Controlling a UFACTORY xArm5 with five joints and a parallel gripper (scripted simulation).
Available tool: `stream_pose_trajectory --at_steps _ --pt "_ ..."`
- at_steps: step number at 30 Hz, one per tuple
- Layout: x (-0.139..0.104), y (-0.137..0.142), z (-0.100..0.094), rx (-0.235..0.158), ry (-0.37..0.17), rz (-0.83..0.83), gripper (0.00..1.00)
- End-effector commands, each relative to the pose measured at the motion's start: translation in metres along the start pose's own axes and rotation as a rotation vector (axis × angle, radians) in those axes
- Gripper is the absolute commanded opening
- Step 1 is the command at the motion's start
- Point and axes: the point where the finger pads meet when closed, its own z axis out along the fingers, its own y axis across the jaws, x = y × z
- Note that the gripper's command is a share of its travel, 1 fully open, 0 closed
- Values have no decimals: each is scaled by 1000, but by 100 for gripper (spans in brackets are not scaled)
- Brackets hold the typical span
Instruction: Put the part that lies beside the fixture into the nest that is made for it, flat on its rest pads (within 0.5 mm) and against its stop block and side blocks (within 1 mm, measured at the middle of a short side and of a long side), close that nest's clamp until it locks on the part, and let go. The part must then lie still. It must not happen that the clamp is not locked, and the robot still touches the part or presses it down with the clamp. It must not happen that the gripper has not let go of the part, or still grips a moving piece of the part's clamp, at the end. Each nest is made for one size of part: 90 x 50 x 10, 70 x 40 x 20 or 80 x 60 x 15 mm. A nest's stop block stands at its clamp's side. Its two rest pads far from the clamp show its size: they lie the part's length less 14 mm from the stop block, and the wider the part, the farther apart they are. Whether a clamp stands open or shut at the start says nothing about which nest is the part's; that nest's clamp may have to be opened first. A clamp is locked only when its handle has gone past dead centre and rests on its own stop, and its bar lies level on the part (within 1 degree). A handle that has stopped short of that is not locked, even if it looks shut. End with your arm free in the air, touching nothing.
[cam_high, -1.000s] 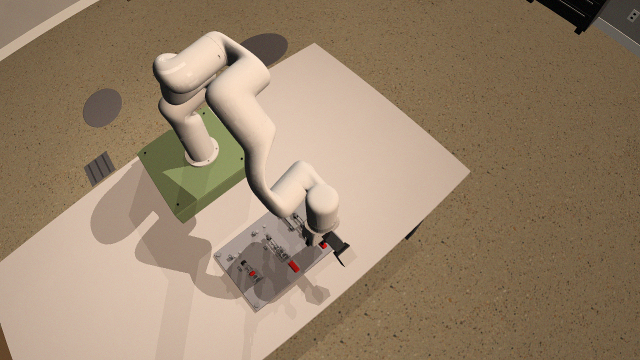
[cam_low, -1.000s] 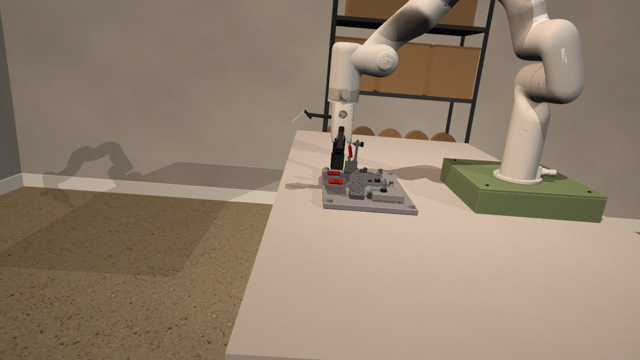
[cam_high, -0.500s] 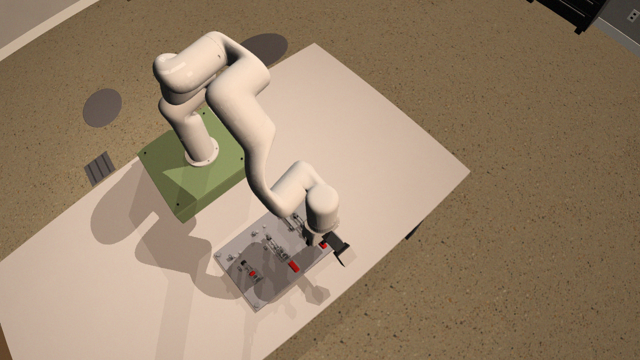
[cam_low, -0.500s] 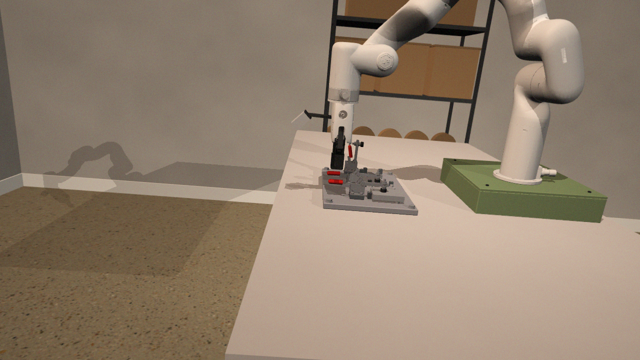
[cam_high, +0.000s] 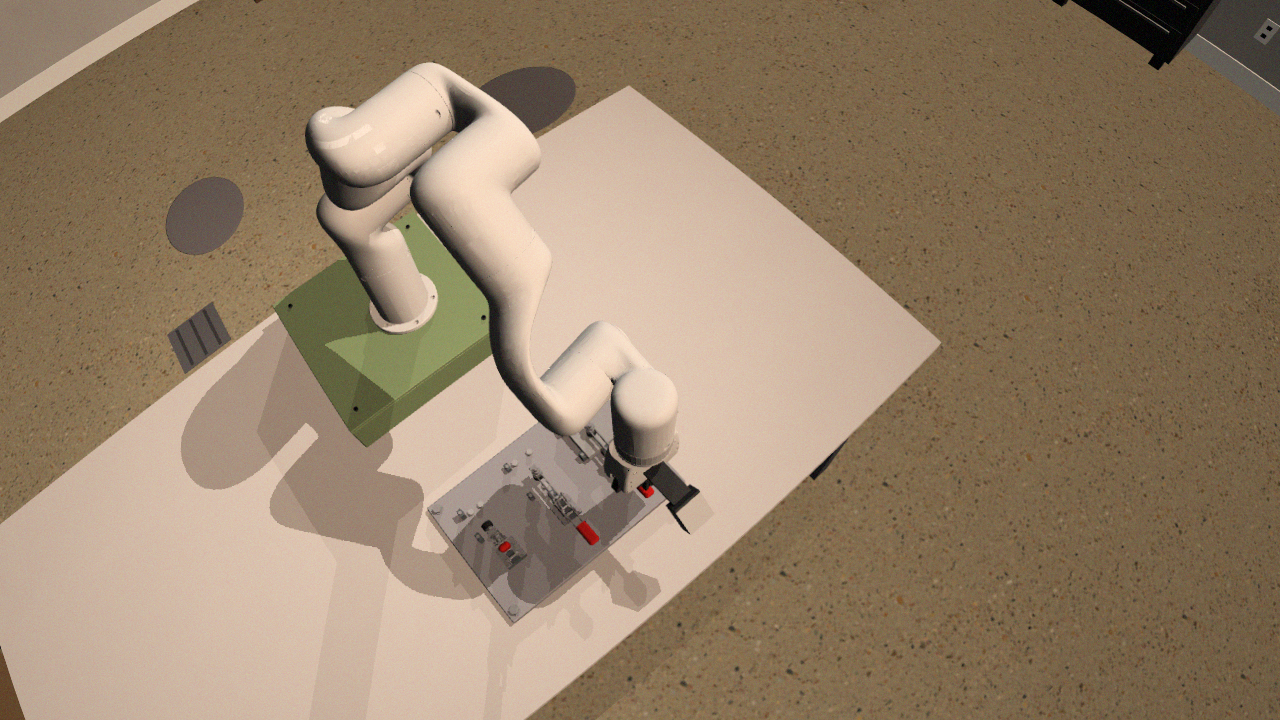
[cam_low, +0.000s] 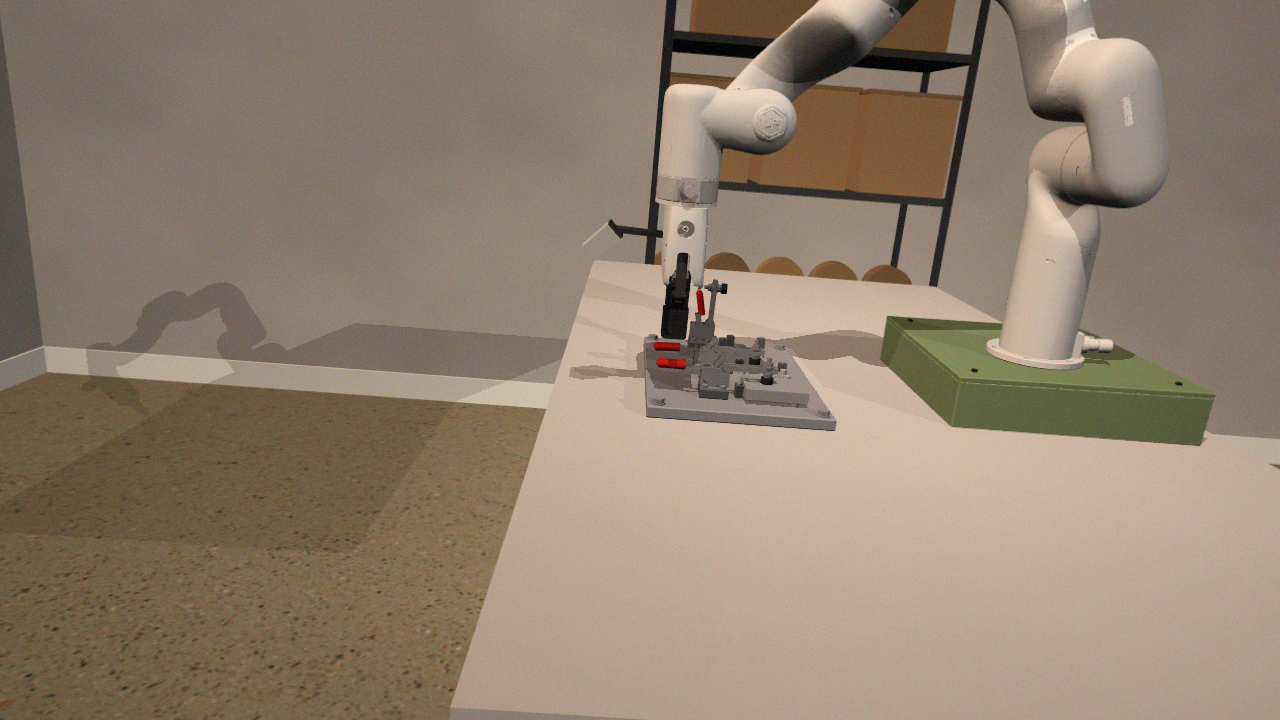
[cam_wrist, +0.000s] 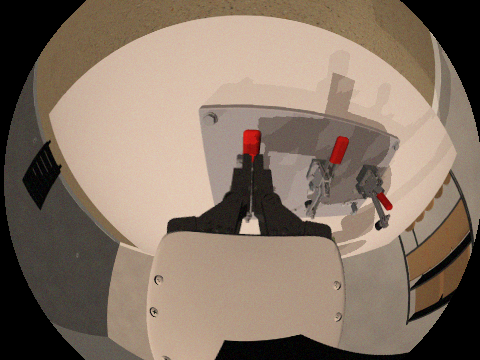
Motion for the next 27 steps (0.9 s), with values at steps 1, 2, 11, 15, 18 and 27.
stream_pose_trajectory --at_steps 1,2,11,15,18,27 --pt "2 0 -2 1 4 0 0" --pt "2 0 -2 1 4 0 0" --pt "4 0 -2 1 4 0 0" --pt "5 0 -2 1 4 0 0" --pt "5 0 -2 1 4 0 0" --pt "5 0 -1 1 4 0 0"
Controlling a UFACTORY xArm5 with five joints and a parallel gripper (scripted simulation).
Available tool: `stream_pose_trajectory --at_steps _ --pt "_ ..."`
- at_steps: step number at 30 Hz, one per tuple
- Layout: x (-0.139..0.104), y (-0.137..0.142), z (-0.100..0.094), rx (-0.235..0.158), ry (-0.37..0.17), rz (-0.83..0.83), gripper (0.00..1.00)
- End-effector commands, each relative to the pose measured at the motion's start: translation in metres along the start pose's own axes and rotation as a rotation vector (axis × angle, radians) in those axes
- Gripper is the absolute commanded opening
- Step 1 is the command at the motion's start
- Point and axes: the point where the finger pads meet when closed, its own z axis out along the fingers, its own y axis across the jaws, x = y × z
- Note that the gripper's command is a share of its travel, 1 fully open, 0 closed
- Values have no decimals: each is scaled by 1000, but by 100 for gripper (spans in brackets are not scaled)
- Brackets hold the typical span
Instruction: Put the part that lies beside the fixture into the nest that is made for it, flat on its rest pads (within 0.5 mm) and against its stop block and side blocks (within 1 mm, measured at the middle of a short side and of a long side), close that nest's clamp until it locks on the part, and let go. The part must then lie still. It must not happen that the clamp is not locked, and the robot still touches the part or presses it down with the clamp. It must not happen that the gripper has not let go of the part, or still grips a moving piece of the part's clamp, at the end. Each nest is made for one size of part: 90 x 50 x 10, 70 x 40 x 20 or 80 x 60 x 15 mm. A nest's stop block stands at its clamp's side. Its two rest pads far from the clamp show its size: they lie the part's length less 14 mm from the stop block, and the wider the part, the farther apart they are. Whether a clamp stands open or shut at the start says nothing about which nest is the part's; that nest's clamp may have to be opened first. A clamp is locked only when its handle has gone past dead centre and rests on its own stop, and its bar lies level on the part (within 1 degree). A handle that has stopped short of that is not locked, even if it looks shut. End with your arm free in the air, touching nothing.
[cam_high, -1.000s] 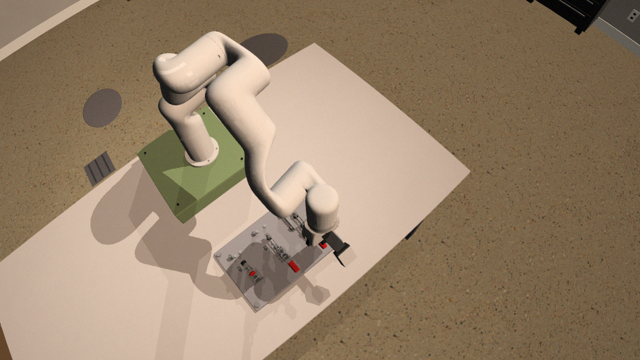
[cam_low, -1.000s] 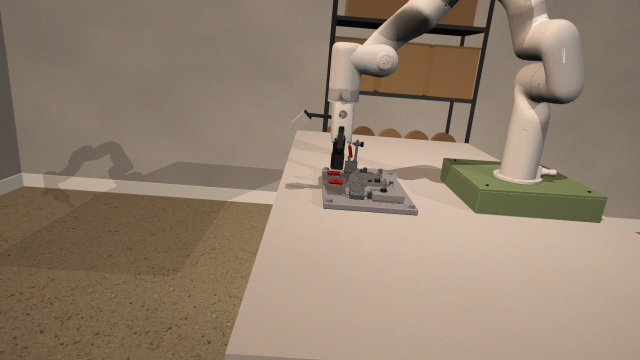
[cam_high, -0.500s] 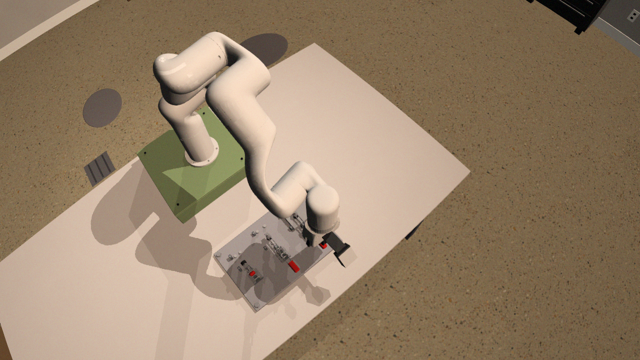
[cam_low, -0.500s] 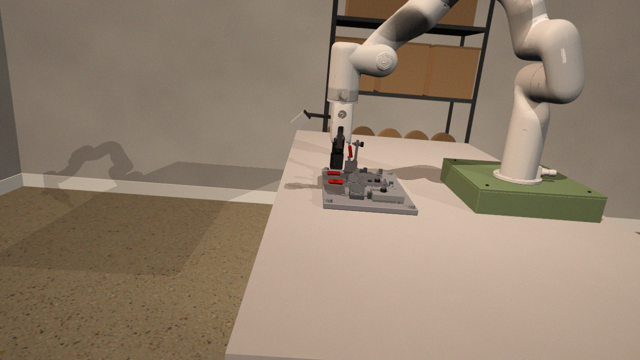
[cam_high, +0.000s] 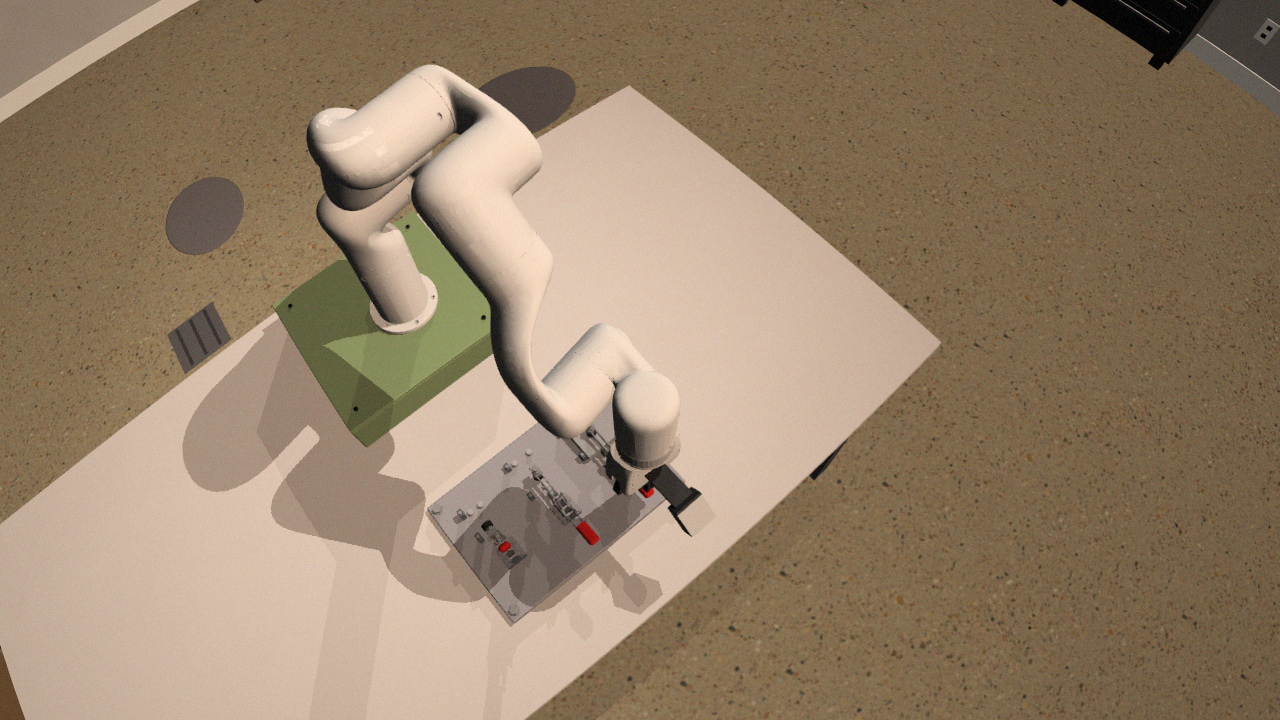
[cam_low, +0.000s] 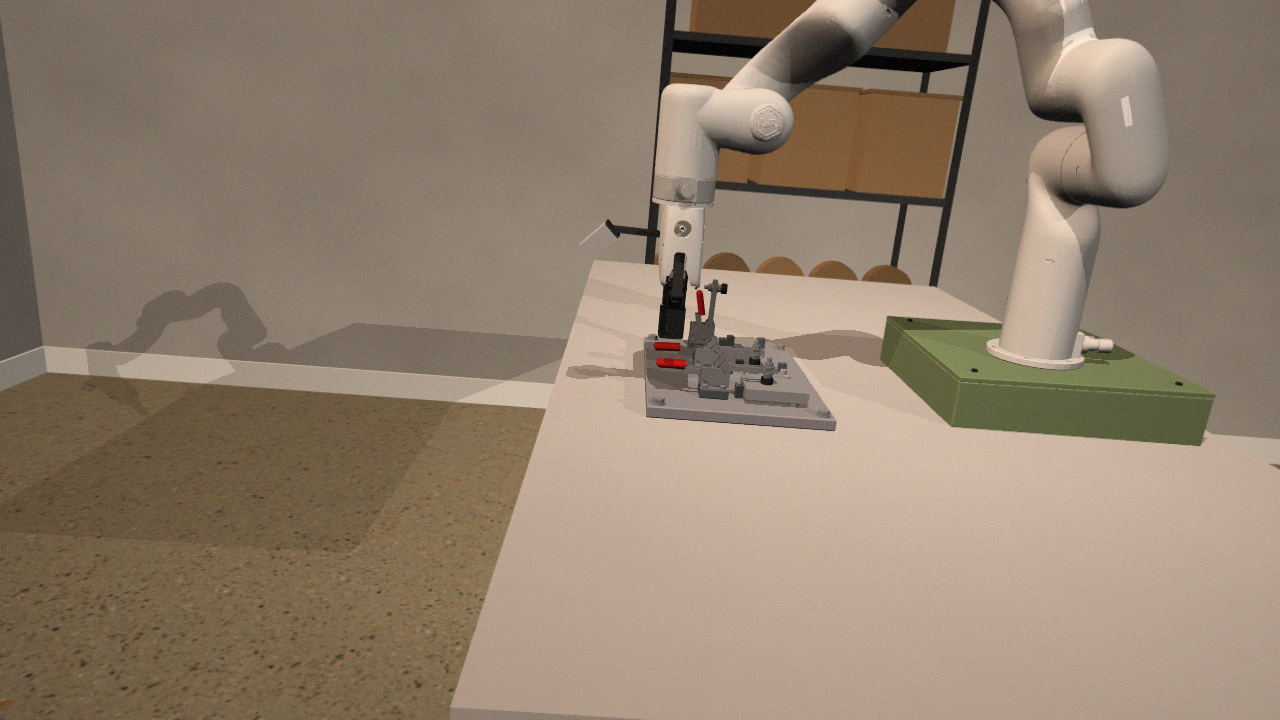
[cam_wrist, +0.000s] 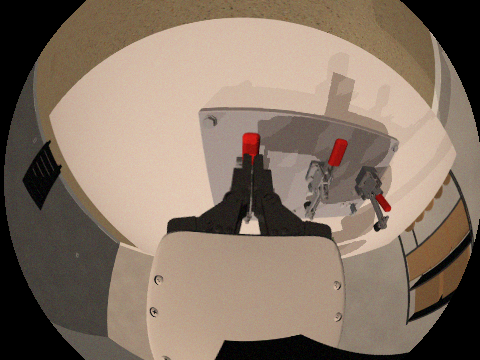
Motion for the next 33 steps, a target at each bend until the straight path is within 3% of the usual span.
stream_pose_trajectory --at_steps 1,33 --pt "1 0 -1 1 4 0 0" --pt "1 -1 11 1 4 0 0"
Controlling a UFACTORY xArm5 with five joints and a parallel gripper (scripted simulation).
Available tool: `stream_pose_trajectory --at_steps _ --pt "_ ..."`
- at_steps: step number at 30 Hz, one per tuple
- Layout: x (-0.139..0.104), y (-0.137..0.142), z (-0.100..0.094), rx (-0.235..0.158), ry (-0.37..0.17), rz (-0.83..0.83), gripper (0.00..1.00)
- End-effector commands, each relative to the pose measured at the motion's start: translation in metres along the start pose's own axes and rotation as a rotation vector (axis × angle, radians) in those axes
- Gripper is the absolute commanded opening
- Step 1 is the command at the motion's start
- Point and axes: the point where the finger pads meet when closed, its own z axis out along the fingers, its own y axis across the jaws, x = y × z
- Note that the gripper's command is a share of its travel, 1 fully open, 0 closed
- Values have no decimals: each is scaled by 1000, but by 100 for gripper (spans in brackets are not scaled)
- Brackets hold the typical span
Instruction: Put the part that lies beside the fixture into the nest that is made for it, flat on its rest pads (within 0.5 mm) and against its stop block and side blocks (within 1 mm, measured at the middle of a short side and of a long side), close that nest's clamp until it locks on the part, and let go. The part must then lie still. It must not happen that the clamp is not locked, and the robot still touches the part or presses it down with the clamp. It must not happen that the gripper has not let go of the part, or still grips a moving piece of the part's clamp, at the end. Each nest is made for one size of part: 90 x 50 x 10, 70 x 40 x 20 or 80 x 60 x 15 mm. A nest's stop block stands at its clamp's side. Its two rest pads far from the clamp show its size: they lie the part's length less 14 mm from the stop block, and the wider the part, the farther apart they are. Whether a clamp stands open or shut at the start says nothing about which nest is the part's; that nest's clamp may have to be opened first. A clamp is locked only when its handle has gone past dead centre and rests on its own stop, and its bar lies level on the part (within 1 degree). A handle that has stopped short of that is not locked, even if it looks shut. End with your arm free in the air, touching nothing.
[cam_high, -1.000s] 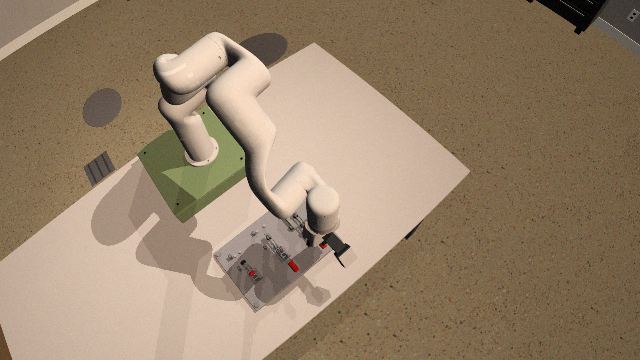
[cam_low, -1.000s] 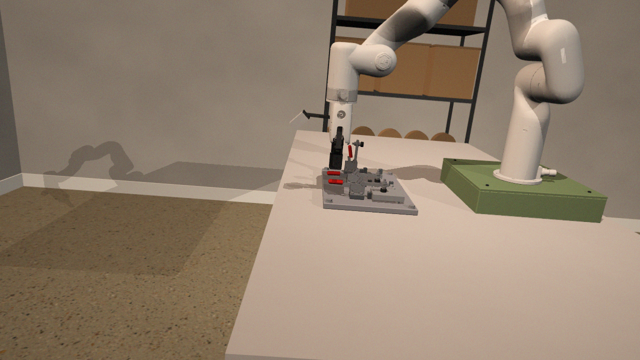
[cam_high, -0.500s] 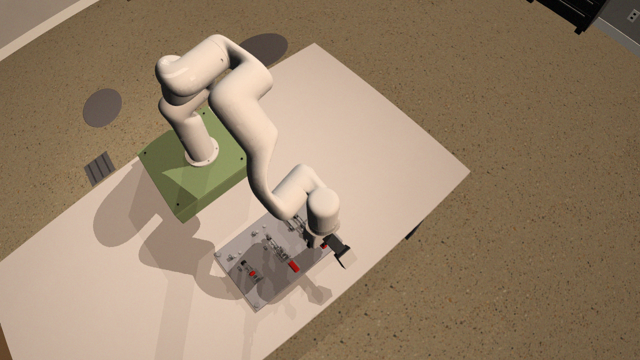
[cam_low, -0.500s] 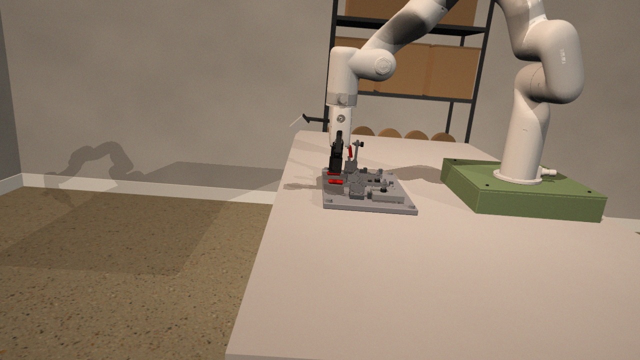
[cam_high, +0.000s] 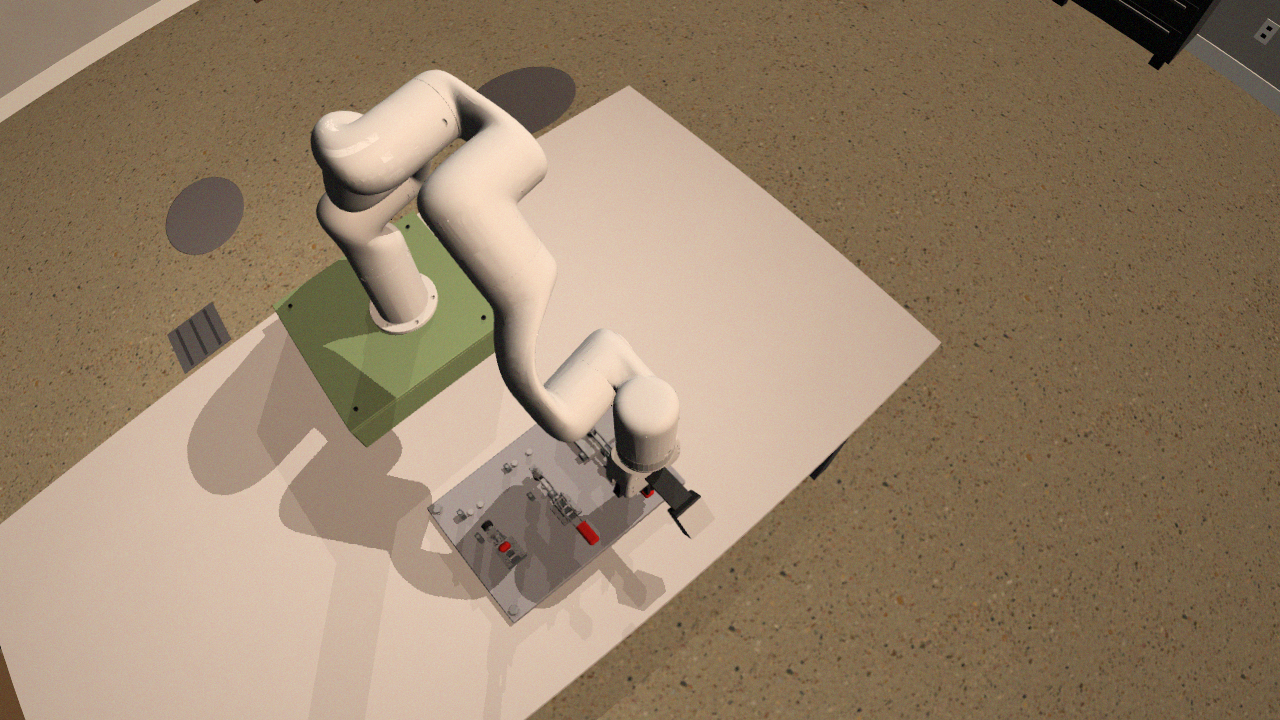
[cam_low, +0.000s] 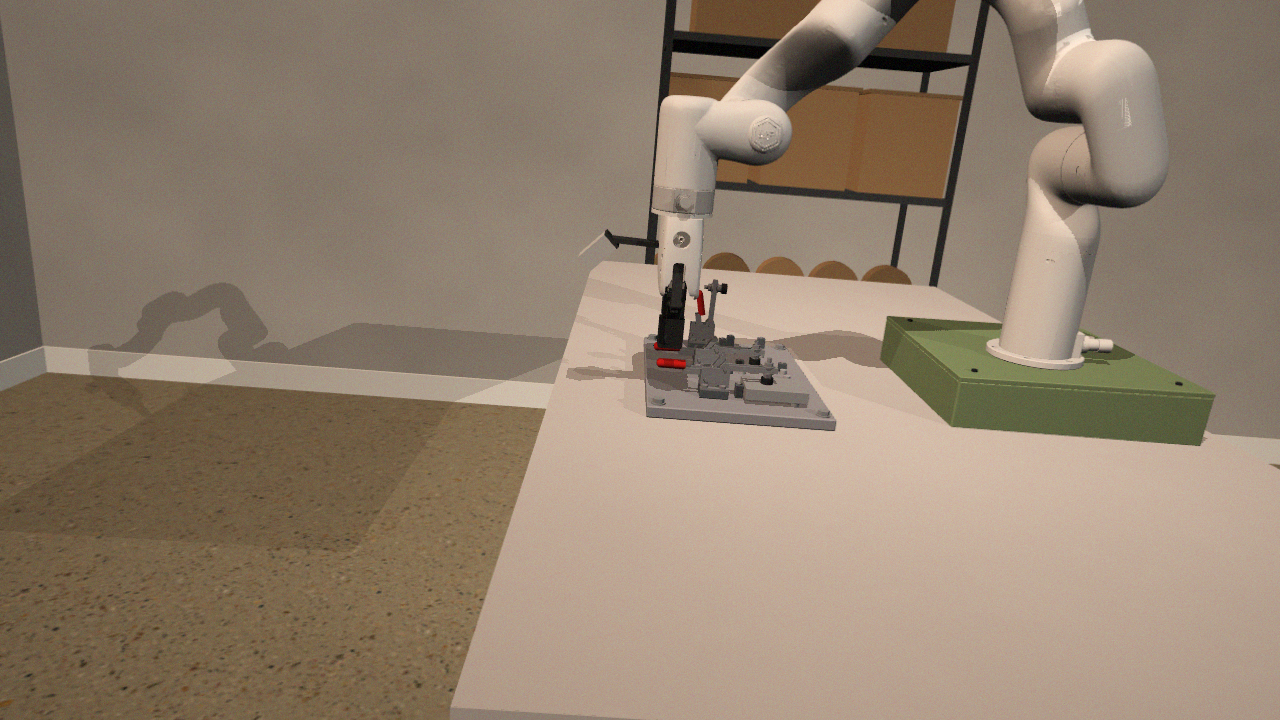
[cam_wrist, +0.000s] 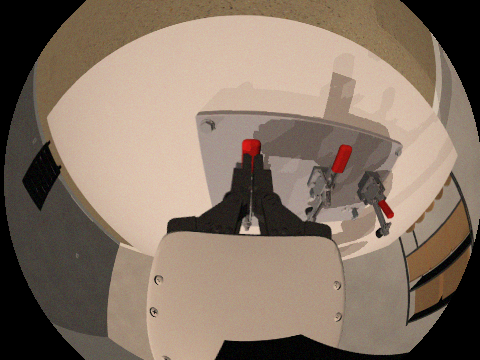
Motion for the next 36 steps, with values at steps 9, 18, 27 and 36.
stream_pose_trajectory --at_steps 9,18,27,36 --pt "2 0 1 1 4 0 0" --pt "3 -1 9 1 4 0 0" --pt "3 -1 11 1 4 0 0" --pt "3 -1 11 1 4 0 0"
